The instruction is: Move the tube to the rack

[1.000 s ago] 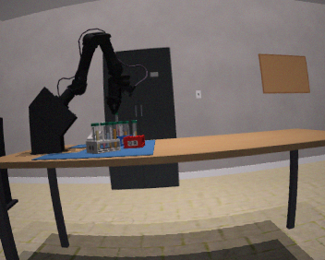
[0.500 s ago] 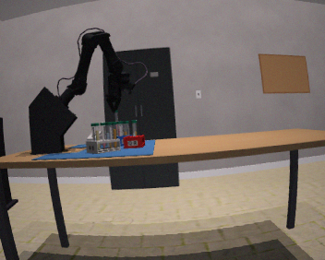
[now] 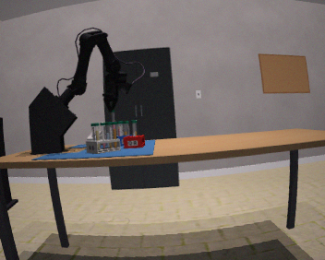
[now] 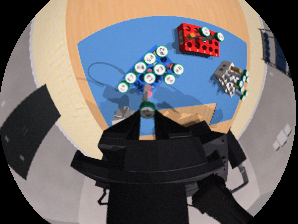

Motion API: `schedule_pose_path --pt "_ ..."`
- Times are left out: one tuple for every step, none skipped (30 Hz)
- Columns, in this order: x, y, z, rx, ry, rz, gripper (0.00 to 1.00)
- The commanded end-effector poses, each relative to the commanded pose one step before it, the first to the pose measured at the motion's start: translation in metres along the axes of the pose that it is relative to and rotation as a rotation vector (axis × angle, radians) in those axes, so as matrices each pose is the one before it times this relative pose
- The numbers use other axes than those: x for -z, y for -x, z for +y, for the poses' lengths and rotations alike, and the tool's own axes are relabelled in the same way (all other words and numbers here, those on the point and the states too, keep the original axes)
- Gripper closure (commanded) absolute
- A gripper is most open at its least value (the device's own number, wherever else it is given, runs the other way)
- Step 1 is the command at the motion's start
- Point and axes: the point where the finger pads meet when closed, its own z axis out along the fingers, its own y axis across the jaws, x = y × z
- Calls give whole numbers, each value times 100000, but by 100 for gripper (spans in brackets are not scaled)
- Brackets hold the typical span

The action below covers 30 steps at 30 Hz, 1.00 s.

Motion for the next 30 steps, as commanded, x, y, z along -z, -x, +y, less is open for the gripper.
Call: schedule_pose_path --pt "469 -502 -771 209 -378 -934 100" --pt "2 -114 -119 2 -3 0 100" --pt "1 -114 -119 2 -3 0 100" --pt "1 -114 -119 2 -3 -1 100" --pt "1 -114 -120 2 -3 -1 100" --pt "1 -114 -120 2 -3 -1 100" --pt "1 -114 -120 2 -3 -1 100" --pt "0 0 0 0 0 0 100" --pt "0 0 0 0 0 0 100" --pt "629 818 639 -1555 2358 -1612 100" --pt "-589 -1042 -910 1559 -2364 1610 100" --pt "0 -114 -120 2 -3 -1 100" --pt "0 -114 -120 2 -3 -1 100" --pt "0 -114 -120 2 -3 -1 100" --pt "0 -114 -121 2 -3 -1 100" --pt "0 -114 -121 2 -3 -1 100" --pt "0 -114 -121 2 -3 -1 100" --pt "0 -114 -121 2 -3 -1 100" --pt "0 -114 -121 2 -3 -1 100" --pt "0 -114 -121 2 -3 -1 100" --pt "0 -114 -121 2 -3 -1 100" --pt "0 -113 -121 2 -3 -1 100" --pt "0 -113 -121 2 -3 -1 100" --pt "0 -113 -121 2 -3 -1 100" --pt "0 0 0 0 0 0 100" --pt "0 0 0 0 0 0 100" --pt "747 958 766 -1894 2802 -1797 100" --pt "-621 -1062 -946 1689 -2498 1597 100" --pt "-80 -231 -221 212 -313 196 100" --pt "-1 -113 -121 2 -3 -2 100"
